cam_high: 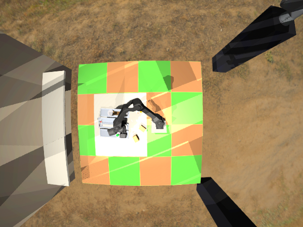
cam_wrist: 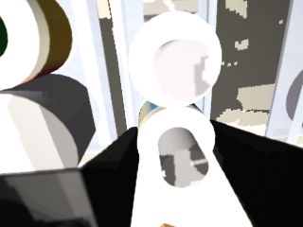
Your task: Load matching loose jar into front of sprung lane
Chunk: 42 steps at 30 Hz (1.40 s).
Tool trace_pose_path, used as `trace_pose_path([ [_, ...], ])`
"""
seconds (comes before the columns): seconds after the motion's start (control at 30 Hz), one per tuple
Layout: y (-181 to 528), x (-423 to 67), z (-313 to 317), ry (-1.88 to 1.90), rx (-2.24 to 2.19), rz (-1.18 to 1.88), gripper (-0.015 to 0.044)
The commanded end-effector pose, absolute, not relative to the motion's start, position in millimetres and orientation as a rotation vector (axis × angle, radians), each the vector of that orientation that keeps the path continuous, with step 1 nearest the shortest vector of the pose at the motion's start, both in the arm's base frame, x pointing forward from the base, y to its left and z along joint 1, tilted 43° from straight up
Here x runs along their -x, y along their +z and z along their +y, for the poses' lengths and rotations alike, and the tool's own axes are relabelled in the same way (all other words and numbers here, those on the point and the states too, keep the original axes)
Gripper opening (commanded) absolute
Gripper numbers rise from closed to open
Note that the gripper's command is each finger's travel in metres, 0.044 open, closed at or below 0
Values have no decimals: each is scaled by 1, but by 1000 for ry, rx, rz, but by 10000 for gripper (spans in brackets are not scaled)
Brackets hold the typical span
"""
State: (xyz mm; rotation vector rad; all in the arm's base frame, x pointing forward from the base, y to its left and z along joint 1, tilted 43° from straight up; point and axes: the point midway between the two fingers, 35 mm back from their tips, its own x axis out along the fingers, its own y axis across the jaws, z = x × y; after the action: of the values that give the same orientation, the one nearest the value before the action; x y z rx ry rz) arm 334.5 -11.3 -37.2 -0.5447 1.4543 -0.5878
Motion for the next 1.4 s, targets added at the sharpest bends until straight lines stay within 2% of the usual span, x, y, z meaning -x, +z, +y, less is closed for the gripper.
trace_pose_path([
  [0.0, -36, -336, -13, -597, 543, 1440, 0],
  [1.37, -38, -328, -11, -597, 543, 1440, 0],
])
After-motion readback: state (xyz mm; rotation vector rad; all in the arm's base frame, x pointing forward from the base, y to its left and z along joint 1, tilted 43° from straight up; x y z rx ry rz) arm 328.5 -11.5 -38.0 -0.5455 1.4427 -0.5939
